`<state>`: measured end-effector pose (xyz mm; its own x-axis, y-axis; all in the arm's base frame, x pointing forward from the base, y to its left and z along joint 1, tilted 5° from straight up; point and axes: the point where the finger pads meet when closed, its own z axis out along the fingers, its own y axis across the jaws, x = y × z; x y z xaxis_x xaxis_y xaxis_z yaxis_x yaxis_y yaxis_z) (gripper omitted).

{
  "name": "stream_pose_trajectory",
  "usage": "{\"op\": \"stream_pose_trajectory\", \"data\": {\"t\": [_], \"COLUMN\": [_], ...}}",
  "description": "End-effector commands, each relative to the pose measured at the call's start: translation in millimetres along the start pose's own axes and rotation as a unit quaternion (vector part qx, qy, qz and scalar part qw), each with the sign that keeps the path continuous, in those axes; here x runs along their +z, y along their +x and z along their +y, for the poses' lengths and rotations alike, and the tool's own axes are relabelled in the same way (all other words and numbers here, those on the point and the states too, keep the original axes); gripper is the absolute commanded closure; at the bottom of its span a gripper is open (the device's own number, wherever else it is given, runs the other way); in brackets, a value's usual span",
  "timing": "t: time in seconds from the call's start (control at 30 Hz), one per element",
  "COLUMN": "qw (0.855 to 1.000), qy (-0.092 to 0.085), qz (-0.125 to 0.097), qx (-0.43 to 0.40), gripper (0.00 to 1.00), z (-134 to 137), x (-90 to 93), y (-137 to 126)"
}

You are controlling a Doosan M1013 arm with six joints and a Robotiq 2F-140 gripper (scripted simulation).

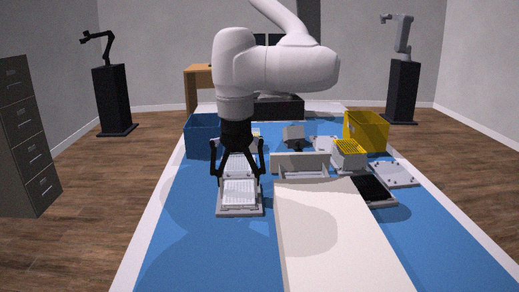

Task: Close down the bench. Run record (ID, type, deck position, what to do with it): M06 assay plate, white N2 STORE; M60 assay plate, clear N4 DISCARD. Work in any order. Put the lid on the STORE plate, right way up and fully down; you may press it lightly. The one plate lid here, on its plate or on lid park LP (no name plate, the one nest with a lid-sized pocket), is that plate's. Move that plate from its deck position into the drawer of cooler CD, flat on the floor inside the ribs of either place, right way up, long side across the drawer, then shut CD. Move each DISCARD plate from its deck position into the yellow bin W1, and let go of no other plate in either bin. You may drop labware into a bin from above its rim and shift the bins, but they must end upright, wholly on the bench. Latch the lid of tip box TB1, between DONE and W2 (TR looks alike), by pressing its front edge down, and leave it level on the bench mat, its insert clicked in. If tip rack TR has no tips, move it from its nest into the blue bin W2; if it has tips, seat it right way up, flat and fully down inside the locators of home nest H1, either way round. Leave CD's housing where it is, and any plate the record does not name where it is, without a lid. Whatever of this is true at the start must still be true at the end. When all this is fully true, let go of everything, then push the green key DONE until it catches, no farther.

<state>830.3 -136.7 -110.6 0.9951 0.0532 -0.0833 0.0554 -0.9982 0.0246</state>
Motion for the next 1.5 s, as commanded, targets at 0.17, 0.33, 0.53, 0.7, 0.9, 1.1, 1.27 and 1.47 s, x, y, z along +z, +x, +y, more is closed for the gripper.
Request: {"op": "stream_pose_trajectory", "data": {"t": [0.17,0.33,0.53,0.7,0.9,1.1,1.27,1.47], "qw": [1.0,1.0,1.0,1.0,1.0,1.0,1.0,1.0], "qy": [0.0,0.0,0.0,0.0,0.0,0.0,0.0,0.0], "qz": [0.0,0.0,0.0,0.0,0.0,0.0,0.0,0.0], "qx": [0.0,0.0,0.0,0.0,0.0,0.0,0.0,0.0], "gripper": [1.0,1.0,1.0,1.0,1.0,1.0,1.0,1.0], "z": [0.0,0.0,0.0,0.0,0.0,0.0,0.0,0.0], "x": [-2.8,-3.8,-5.8,-7.5,-8.8,-15.8,-22.5,-27.8], "y": [0.0,0.0,0.0,0.0,0.0,0.0,0.0,0.0]}}
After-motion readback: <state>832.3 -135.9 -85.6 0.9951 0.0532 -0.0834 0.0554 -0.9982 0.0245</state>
